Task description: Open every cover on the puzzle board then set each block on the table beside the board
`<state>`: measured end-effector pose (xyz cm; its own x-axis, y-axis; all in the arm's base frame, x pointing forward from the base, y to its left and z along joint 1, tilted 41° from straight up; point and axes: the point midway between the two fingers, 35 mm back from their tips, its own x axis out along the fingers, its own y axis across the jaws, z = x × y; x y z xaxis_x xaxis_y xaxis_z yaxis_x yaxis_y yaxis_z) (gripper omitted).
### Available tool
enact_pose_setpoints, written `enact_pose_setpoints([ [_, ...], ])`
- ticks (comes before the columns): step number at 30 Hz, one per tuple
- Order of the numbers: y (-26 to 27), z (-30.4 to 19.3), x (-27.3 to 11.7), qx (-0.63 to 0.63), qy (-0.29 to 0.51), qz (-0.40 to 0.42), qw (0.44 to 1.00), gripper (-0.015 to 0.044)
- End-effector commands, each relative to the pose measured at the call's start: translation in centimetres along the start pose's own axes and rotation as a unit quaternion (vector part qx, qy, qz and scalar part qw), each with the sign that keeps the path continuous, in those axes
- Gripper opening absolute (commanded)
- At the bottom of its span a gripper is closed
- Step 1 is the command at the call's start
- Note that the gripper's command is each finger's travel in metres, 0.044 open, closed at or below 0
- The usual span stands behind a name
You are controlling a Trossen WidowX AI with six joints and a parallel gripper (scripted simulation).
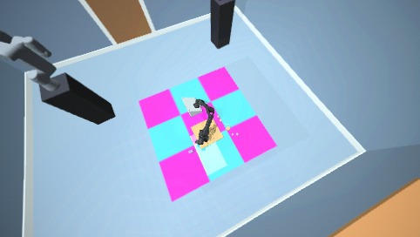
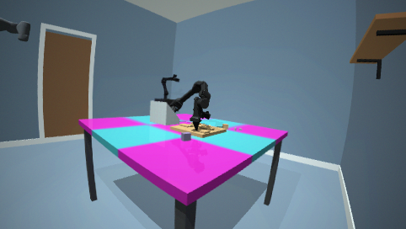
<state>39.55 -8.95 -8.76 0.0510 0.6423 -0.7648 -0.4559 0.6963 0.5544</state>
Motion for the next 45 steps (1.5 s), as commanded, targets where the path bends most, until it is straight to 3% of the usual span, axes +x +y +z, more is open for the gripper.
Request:
enact_pose_setpoints([
  [1,0.1,-0.2,0.2,0.003,-0.001,0.001,1.000,0.0000],
  [43,0.0,-0.7,-0.8,0.009,-0.001,0.001,1.000,0.0000],
  [45,0.0,-0.8,-0.8,0.011,-0.002,0.002,1.000,0.0052],
])
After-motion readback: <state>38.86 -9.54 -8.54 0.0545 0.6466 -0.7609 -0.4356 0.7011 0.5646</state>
